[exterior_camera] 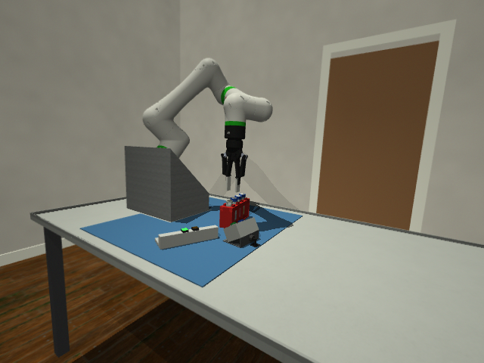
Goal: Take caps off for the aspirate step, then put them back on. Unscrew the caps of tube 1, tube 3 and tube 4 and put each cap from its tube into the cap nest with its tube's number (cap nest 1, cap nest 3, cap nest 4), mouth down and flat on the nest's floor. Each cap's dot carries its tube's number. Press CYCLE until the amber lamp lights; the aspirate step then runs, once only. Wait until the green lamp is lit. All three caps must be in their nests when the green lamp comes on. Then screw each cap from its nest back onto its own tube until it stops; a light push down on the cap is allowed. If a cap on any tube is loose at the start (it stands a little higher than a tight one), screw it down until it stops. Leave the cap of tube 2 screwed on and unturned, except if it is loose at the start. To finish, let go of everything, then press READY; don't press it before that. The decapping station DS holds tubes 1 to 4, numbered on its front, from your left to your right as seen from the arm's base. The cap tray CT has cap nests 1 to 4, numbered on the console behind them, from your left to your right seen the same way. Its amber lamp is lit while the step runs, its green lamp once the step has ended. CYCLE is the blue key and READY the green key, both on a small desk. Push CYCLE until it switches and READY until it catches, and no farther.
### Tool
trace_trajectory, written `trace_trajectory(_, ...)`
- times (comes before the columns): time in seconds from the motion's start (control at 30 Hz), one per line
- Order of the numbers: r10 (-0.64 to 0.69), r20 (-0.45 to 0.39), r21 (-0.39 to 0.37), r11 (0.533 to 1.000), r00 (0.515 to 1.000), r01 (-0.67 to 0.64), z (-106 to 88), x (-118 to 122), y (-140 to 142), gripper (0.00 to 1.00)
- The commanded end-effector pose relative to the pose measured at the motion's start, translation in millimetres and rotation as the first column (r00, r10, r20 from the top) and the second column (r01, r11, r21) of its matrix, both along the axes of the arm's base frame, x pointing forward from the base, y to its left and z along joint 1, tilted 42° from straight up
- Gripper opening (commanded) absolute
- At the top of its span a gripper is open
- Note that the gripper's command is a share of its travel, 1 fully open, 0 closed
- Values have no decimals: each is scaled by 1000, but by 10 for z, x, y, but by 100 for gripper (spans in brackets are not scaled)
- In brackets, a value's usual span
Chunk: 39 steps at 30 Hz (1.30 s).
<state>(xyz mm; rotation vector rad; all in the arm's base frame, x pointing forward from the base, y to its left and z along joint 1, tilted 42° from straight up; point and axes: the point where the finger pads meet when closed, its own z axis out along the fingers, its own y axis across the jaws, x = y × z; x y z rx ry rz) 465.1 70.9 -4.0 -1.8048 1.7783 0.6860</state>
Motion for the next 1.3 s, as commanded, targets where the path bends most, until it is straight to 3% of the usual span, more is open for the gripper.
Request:
trace_trajectory(0.0, 179, 168, -9, 984, 969, -180, -151, -42, -168, 29)
trace_trajectory(0.13, 296, 274, -36, 954, 915, -297, -262, -75, -289, 29)
trace_trajectory(0.23, 393, 362, -73, 916, 845, -395, -372, -107, -409, 29)
trace_trajectory(0.33, 404, 373, -76, 911, 836, -406, -372, -107, -409, 29)
trace_trajectory(0.4, 500, 461, -128, 855, 733, -503, -483, -140, -530, 29)
trace_trajectory(0.43, 500, 461, -128, 855, 733, -503, -483, -140, -530, 29)
trace_trajectory(0.47, 540, 496, -155, 826, 680, -543, -538, -156, -590, 29)
trace_trajectory(0.5, 544, 501, -157, 822, 674, -547, -538, -156, -590, 29)
trace_trajectory(0.6, 612, 561, -217, 758, 557, -615, -648, -189, -711, 29)
trace_trajectory(0.67, 619, 569, -224, 750, 542, -622, -648, -189, -711, 29)
trace_trajectory(0.73, 667, 613, -283, 685, 422, -671, -759, -221, -831, 29)
trace_trajectory(0.9, 667, 613, -283, 685, 422, -671, -869, -254, -952, 29)
trace_trajectory(1.27, 667, 613, -283, 685, 422, -671, -1421, -417, -1554, 29)
